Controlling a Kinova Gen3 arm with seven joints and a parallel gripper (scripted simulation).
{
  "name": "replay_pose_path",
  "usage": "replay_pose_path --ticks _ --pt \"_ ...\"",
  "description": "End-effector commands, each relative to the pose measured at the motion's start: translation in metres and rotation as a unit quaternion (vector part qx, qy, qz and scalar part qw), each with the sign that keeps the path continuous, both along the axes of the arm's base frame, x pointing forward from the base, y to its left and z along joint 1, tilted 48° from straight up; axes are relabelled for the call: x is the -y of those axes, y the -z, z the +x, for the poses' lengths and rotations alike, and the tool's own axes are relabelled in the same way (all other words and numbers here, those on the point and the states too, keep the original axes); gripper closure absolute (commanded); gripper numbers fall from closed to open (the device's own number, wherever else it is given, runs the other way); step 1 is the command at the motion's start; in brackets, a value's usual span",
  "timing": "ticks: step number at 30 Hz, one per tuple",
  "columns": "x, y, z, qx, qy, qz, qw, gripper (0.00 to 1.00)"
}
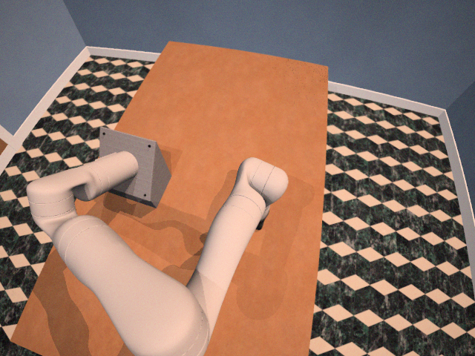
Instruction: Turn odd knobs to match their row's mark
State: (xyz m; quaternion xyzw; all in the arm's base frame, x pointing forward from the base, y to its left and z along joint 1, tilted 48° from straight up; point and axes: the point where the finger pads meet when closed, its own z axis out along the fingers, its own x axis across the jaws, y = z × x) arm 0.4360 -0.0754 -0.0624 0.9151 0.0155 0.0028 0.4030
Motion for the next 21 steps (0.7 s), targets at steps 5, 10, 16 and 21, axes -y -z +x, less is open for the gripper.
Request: replay_pose_path --ticks 5,10,16,21 --pt "-0.0006 -0.0003 0.0004 0.000 -0.001 0.000 1.000 0.54" --pt "-0.0006 -0.0003 0.0004 0.000 -0.001 0.000 1.000 0.54" --pt "-0.0006 -0.0003 0.0004 0.000 -0.001 0.000 1.000 0.54" --pt "-0.0006 -0.0003 0.0004 0.000 -0.001 0.000 1.000 0.54"
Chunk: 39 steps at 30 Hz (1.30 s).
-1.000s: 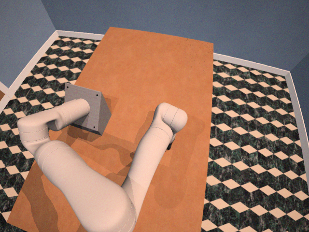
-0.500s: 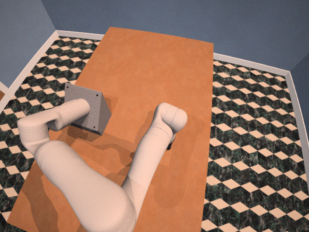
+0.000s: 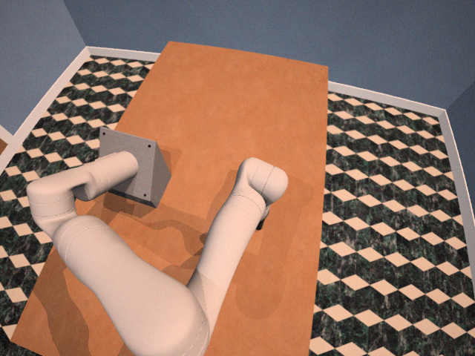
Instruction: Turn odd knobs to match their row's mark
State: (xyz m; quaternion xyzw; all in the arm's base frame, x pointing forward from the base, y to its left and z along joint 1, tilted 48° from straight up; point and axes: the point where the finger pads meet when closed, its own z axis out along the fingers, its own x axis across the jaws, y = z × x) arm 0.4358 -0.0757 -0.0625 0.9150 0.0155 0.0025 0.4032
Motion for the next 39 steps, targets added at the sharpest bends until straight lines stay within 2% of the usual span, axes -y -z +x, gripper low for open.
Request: replay_pose_path --ticks 1,10,26,39 --pt "-0.001 0.000 0.001 0.001 -0.001 0.000 1.000 0.54" --pt "-0.004 -0.003 0.000 0.001 -0.001 0.000 1.000 0.54" --pt "-0.028 -0.025 0.000 0.001 -0.001 0.000 1.000 0.54" --pt "-0.029 -0.026 0.000 0.001 -0.001 0.000 1.000 0.54"
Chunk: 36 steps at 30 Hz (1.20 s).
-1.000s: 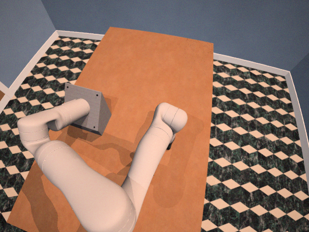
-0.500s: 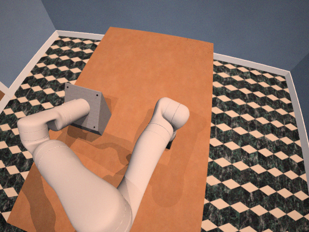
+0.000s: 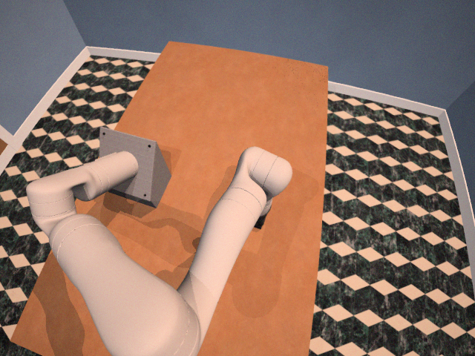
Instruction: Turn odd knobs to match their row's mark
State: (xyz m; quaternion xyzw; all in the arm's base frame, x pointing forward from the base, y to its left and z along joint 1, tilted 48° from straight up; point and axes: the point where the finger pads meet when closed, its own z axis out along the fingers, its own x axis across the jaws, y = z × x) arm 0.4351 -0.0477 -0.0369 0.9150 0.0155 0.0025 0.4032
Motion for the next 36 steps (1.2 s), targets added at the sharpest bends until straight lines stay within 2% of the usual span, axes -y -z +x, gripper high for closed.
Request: replay_pose_path --ticks 1,19,36 --pt "-0.0010 -0.0005 0.0005 0.001 -0.001 0.000 1.000 0.54" --pt "-0.0014 -0.0001 0.0009 0.011 0.009 0.001 1.000 0.54" --pt "-0.0037 0.0015 0.0033 0.067 0.063 0.001 0.996 0.54"
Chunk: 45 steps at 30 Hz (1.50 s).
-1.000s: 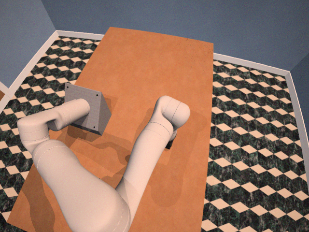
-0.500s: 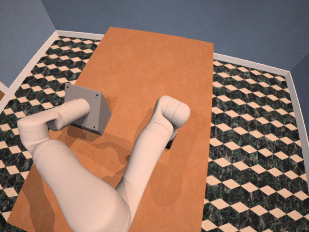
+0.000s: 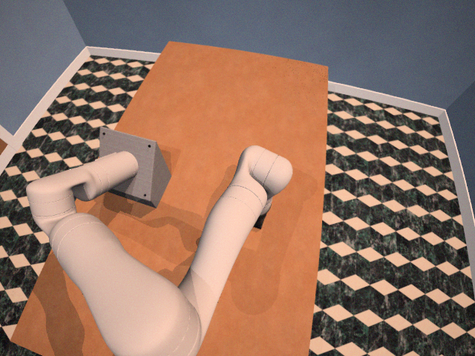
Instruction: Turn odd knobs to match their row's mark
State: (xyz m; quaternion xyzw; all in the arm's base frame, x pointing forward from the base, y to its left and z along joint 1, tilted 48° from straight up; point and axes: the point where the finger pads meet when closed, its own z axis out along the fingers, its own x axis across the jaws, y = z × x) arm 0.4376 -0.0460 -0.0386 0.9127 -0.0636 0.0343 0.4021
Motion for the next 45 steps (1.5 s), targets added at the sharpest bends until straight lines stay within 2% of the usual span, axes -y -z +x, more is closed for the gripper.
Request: replay_pose_path --ticks 1,11,13,15,22,28,30,37,45 --pt "-0.002 0.000 0.001 0.012 0.009 0.000 1.000 0.54" --pt "-0.005 0.001 0.004 0.088 0.081 0.001 0.993 0.54" --pt "-0.005 0.001 0.004 0.088 0.081 0.001 0.993 0.54" --pt "-0.005 0.002 0.005 0.107 0.099 0.001 0.989 0.54" --pt "-0.006 0.002 0.008 0.179 0.166 0.001 0.970 0.54" --pt "-0.007 0.001 0.010 0.247 0.229 0.001 0.942 0.54" --pt "-0.007 0.001 0.010 0.247 0.229 0.001 0.942 0.54" --pt "-0.008 0.000 0.012 0.331 0.306 0.001 0.893 0.54" --pt "-0.008 -0.003 0.014 0.425 0.392 0.002 0.816 0.54"
